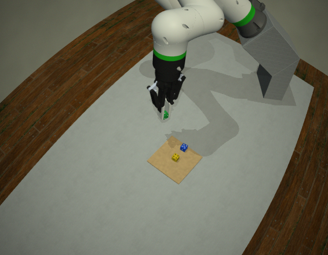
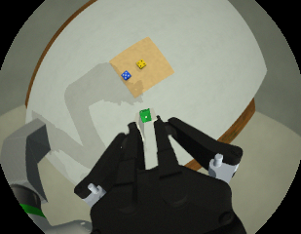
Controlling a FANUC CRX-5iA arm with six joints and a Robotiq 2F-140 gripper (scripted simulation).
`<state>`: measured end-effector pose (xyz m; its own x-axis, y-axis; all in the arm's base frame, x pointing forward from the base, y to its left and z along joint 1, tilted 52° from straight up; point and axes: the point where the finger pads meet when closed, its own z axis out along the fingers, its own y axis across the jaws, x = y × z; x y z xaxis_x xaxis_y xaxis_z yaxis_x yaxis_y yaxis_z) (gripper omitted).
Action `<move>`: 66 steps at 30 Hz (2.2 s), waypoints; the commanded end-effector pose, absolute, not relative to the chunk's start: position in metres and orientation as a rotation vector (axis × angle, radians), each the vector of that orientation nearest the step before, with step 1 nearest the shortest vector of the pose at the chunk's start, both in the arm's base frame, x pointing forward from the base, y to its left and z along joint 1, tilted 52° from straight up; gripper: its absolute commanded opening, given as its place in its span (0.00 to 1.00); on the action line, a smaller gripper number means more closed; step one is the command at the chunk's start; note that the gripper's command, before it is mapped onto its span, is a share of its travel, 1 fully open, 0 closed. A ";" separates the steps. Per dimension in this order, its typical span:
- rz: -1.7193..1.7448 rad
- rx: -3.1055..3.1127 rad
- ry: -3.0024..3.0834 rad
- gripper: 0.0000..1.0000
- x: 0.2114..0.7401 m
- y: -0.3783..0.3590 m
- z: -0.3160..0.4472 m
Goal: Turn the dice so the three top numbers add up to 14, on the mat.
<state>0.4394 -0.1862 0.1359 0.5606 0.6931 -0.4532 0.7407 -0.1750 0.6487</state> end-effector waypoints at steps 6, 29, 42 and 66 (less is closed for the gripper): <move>-0.264 1.679 1.498 0.09 0.476 -0.154 0.119; -0.699 0.960 2.129 0.09 0.544 -0.070 0.057; -0.914 0.481 2.359 0.09 0.570 -0.023 0.012; -0.922 0.243 2.008 0.09 0.565 -0.022 0.001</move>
<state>0.5652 -0.0166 0.0011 -0.6521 -0.1111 -0.7499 0.4791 0.7062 -0.5213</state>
